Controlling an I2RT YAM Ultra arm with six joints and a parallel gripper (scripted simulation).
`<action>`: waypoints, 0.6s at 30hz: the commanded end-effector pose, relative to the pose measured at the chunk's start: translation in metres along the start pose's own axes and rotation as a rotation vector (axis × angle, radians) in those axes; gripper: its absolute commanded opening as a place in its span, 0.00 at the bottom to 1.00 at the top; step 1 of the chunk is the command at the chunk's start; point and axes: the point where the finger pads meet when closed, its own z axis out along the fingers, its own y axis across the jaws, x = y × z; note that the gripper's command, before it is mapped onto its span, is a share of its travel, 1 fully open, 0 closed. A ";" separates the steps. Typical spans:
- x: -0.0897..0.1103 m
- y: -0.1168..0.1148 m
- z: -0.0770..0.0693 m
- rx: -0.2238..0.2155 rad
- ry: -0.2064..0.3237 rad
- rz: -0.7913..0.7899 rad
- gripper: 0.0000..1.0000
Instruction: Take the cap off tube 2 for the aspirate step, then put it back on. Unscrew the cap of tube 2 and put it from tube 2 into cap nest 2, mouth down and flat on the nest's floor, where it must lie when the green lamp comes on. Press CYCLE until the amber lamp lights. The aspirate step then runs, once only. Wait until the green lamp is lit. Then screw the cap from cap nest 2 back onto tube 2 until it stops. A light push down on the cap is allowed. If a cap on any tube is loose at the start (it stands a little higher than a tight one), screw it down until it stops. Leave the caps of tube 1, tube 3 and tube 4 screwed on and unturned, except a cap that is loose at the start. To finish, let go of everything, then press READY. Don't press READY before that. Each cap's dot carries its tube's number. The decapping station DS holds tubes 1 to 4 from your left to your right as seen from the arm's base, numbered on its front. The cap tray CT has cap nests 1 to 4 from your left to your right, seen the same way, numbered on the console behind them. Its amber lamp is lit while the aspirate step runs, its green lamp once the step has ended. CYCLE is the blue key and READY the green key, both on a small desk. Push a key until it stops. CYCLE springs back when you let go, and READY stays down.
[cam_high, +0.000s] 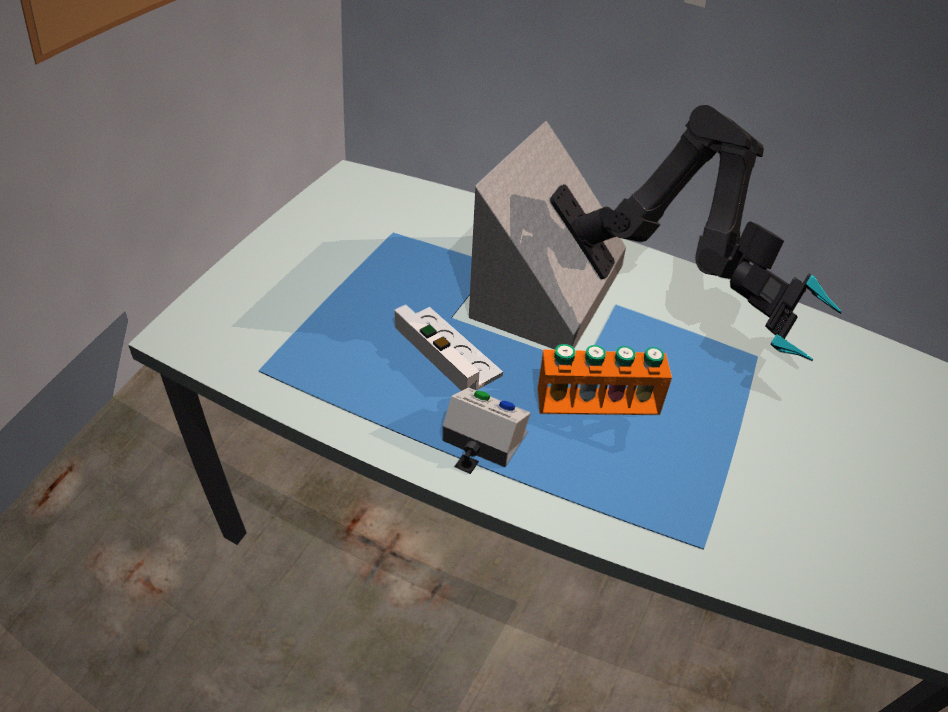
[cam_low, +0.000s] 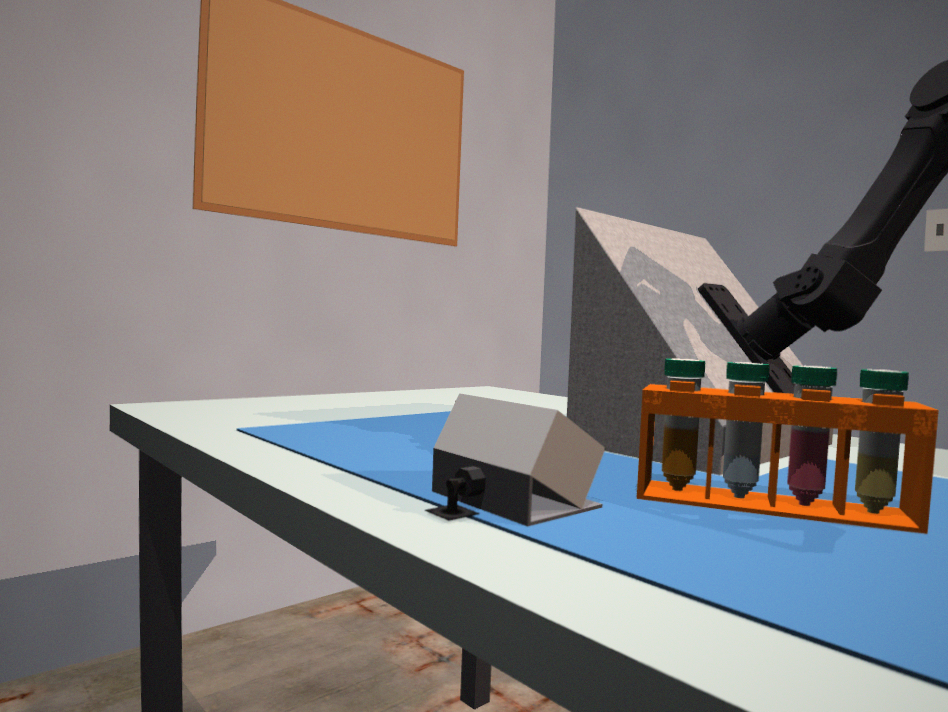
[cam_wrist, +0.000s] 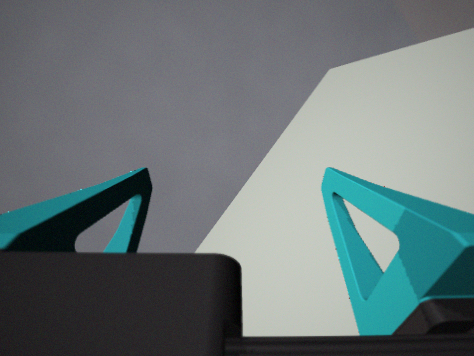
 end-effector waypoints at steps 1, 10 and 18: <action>-0.002 0.004 0.001 -0.012 -0.005 -0.001 1.00; -0.002 0.004 0.001 -0.012 -0.005 -0.001 1.00; -0.002 0.004 0.001 -0.012 -0.005 -0.001 0.49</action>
